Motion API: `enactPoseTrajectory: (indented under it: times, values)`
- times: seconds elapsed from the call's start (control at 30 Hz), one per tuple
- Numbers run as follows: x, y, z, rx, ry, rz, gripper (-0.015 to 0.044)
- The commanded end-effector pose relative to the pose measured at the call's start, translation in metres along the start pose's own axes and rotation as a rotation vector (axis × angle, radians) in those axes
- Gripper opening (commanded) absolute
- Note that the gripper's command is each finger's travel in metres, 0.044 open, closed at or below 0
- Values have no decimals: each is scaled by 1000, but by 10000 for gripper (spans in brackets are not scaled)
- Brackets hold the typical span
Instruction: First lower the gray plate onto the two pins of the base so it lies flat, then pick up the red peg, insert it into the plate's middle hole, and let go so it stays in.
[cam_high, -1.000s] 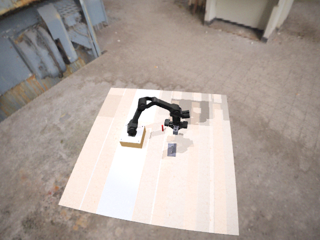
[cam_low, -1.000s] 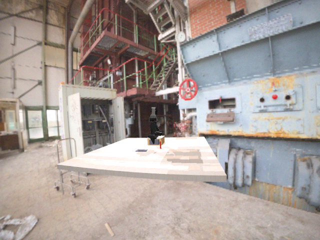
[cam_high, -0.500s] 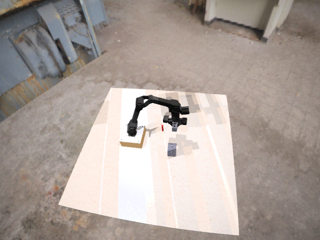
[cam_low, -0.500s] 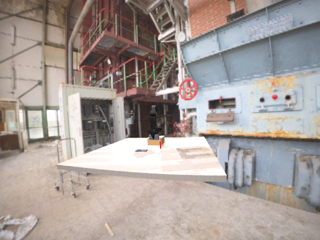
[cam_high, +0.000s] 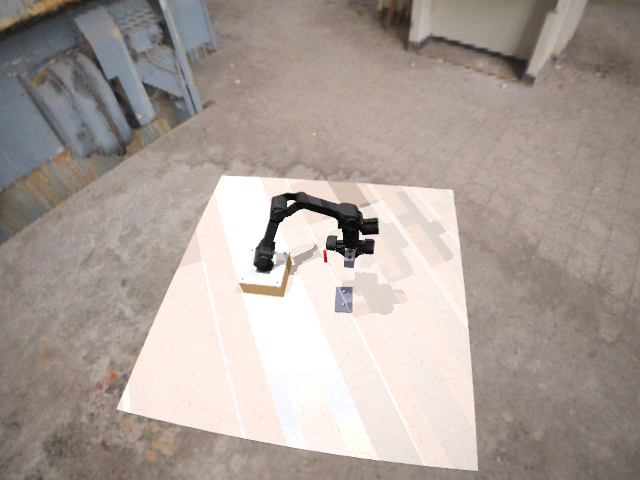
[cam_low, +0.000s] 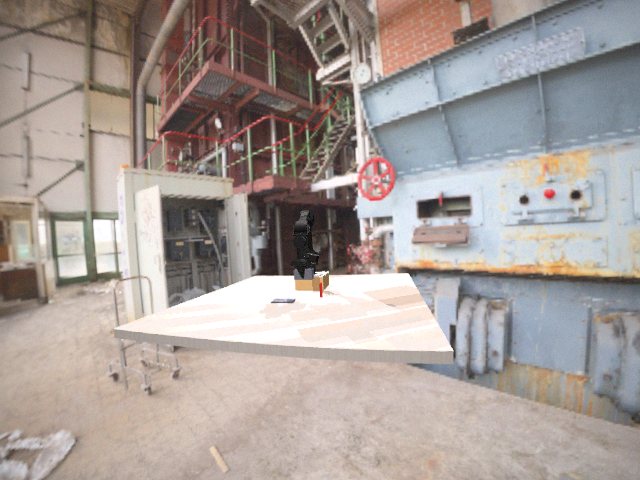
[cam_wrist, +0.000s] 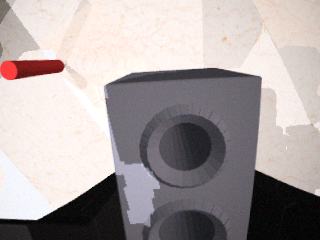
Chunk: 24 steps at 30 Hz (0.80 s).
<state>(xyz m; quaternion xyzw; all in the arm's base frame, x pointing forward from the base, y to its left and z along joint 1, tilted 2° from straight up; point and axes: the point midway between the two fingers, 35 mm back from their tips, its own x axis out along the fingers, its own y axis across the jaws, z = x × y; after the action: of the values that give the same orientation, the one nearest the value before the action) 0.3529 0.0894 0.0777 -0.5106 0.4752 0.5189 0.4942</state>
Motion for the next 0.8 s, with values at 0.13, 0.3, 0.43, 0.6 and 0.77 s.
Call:
enactPoseTrajectory:
  times: [0.13,0.3,0.43,0.6,0.77]
  values:
    - [13,-2,-23,-17,7,5,0]
    - [21,-3,-38,-26,8,5,0]
    - [27,-3,-49,-33,9,5,0]
    - [35,-2,-64,-42,10,5,0]
    - [42,-1,-79,-52,12,5,0]
